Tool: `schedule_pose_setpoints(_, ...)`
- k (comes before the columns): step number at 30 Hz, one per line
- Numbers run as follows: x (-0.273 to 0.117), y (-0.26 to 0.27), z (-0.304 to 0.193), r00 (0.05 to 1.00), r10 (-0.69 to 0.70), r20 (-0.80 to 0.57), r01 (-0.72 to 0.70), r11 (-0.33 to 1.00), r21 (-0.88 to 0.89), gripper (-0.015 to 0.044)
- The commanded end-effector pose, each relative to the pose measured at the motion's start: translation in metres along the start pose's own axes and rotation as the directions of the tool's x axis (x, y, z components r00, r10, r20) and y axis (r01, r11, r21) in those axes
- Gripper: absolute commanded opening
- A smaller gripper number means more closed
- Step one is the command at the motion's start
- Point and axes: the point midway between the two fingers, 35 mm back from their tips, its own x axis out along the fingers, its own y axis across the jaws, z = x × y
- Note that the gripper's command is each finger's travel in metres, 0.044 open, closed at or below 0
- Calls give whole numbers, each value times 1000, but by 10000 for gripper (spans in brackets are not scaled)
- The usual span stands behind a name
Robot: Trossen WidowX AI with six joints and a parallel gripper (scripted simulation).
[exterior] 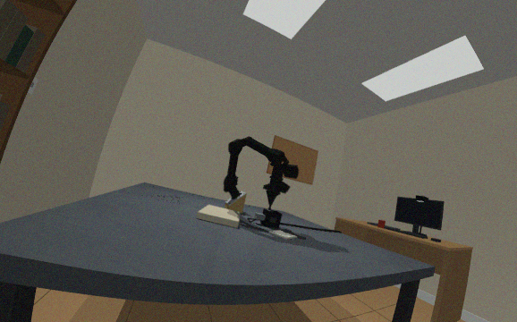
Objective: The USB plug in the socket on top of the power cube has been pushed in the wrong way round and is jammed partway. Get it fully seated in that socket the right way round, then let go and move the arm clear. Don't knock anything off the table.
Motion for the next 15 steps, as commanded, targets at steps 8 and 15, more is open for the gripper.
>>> schedule_pose_setpoints(8,0,0,0,1000,0,0,0,1000,0,26)
schedule_pose_setpoints(15,0,0,0,1000,0,0,0,1000,0,95)
